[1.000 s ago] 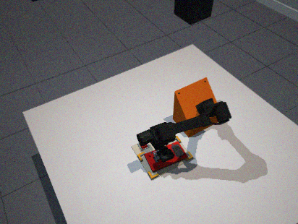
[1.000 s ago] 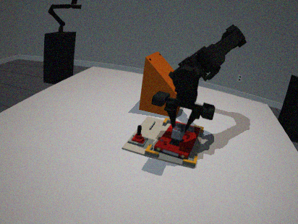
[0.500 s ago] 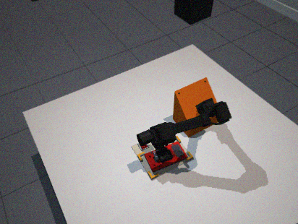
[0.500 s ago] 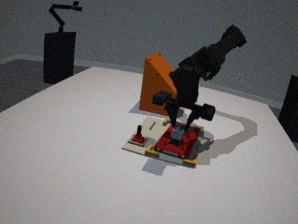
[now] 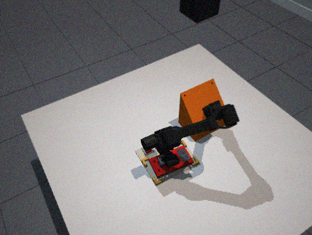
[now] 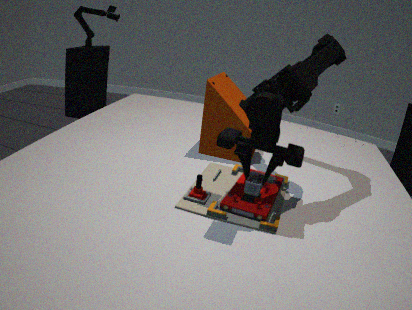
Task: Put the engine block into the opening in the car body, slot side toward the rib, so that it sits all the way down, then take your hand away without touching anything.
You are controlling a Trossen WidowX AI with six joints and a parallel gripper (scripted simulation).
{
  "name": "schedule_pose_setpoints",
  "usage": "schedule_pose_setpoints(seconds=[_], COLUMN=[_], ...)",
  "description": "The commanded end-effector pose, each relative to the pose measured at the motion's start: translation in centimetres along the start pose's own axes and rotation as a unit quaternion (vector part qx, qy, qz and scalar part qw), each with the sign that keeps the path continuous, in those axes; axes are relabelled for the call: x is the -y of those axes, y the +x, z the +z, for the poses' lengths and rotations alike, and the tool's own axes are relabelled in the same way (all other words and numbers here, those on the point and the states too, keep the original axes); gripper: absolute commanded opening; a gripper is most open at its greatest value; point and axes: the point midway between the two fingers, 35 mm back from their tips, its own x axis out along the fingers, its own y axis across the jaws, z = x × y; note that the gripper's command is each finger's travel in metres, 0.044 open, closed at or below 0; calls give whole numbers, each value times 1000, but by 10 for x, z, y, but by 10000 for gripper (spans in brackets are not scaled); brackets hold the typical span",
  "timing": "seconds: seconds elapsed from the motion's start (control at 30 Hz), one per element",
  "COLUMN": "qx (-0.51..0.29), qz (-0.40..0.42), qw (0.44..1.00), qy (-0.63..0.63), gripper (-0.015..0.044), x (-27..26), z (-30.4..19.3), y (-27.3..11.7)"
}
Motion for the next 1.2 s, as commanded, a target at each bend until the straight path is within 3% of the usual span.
schedule_pose_setpoints(seconds=[0.0, 0.37, 1.17], qx=[0, 0, 0], qz=[-1, -1, -1], qw=[1000, 999, 1000], qy=[-9, 45, 17], gripper=[159, 159, 159], x=[0, 0, -1], z=[0, 0, 0], y=[0, 1, 2])
